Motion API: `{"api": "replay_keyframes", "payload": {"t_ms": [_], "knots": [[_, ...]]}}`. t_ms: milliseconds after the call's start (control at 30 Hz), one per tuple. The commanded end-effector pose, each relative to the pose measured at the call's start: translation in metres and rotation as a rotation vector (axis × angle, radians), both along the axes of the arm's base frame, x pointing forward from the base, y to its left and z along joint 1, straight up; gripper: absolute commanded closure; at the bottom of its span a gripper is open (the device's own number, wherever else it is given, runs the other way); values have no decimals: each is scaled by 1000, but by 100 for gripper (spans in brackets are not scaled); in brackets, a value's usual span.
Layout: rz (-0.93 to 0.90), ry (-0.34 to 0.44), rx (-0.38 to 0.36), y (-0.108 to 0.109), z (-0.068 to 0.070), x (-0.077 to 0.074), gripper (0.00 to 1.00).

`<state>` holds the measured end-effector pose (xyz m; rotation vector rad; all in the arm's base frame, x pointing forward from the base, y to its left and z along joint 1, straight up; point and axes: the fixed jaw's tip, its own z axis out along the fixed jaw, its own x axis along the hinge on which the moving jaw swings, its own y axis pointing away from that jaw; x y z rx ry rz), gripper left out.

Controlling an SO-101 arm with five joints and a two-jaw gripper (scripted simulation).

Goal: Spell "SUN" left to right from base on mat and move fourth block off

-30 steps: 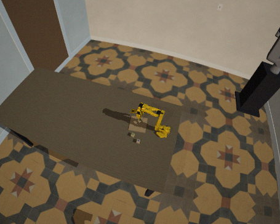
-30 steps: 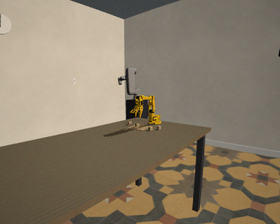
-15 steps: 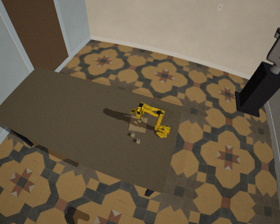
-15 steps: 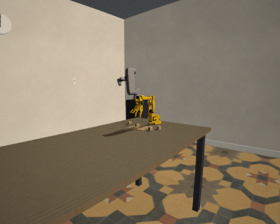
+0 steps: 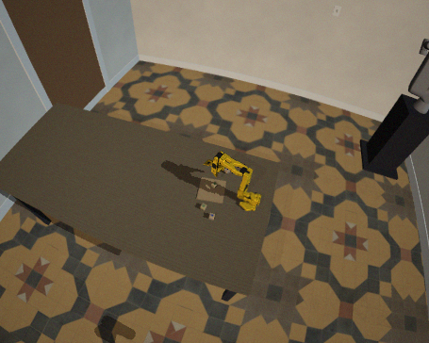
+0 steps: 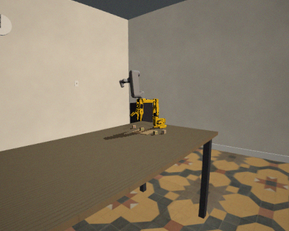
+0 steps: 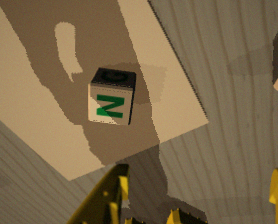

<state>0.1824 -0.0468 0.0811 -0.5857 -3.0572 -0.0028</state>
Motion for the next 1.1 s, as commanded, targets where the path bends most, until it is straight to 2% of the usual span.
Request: {"api": "replay_keyframes", "payload": {"t_ms": [0,33,267,400,1067], "knots": [[-107,-72,-25,-24,11,5,68],[-107,-72,-25,-24,11,5,68],[-343,-72,-35,-72,9,-10,68],[-407,-72,-38,-85,8,-16,68],[-419,-72,-39,-87,8,-17,68]]}}
